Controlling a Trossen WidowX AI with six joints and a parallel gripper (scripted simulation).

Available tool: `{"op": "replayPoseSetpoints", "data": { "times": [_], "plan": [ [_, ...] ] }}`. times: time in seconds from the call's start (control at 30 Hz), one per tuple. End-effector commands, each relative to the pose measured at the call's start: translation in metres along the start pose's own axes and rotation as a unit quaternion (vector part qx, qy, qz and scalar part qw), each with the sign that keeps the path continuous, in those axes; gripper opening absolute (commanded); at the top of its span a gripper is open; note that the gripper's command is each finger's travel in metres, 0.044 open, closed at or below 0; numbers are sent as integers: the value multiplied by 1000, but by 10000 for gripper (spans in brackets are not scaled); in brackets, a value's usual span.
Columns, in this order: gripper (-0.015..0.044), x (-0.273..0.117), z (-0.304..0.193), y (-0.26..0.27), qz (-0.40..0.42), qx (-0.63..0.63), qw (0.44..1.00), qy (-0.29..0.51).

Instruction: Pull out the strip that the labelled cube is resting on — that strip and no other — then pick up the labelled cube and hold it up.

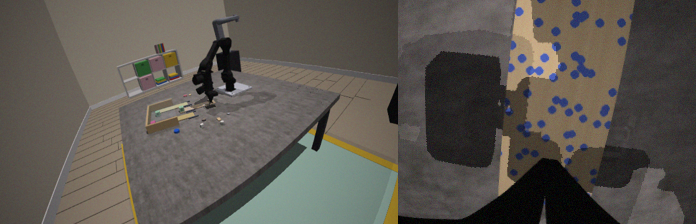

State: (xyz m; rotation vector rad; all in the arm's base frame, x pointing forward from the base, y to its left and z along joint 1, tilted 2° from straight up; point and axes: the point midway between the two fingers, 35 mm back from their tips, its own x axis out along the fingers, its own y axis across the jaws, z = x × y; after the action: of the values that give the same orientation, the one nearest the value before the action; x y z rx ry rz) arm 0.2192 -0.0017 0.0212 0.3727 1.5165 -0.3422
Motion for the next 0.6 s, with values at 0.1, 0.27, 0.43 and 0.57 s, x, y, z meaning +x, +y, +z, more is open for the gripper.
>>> {"op": "replayPoseSetpoints", "data": {
  "times": [0.1,0.27,0.43,0.57],
  "plan": [
    [0,5,-9,-3,-4,2,1000,15],
    [0,-9,1,0,-1,1,1000,3],
    [0,-42,2,1,-4,2,1000,14],
    [0,-42,2,0,-4,2,1000,14]
  ]
}}
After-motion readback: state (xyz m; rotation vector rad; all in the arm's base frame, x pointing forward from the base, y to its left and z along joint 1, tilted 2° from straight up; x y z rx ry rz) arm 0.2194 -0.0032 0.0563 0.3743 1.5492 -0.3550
